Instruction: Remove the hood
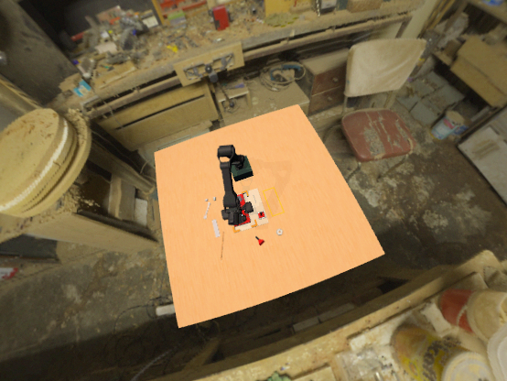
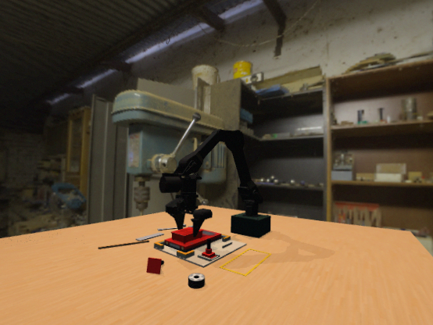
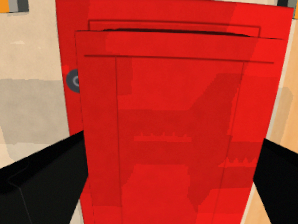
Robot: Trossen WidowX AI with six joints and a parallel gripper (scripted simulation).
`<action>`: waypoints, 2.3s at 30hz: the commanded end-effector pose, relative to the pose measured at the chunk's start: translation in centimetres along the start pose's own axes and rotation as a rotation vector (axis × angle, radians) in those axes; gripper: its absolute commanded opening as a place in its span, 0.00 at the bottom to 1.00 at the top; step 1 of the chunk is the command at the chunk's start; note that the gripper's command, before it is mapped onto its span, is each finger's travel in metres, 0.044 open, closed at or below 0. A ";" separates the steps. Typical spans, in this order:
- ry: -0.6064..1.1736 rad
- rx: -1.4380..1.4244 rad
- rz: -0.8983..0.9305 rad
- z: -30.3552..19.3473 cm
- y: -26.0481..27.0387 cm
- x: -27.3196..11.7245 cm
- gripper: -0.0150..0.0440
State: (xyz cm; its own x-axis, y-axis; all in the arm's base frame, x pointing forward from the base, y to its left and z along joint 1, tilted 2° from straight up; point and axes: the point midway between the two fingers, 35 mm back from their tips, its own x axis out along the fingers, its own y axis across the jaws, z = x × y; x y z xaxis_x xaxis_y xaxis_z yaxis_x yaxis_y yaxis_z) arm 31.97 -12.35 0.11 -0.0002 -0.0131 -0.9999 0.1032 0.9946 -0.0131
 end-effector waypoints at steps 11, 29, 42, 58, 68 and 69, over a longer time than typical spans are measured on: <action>-0.003 0.000 -0.001 0.1 0.0 -1.1 0.25; -0.003 0.000 -0.001 0.0 0.0 -2.3 0.25; -0.003 0.000 -0.001 0.0 0.0 -6.8 0.25; 0.001 -0.005 0.004 0.6 5.5 -6.2 0.25; -0.001 -0.004 0.009 0.6 10.4 -6.5 0.25; -0.001 -0.004 0.009 0.6 10.8 -6.5 0.25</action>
State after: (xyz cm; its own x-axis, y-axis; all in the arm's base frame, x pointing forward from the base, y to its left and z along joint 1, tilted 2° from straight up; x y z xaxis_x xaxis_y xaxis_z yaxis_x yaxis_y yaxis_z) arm 33.65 -3.22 6.27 -0.0003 -0.0087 -1.0000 0.0954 0.9954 -0.0087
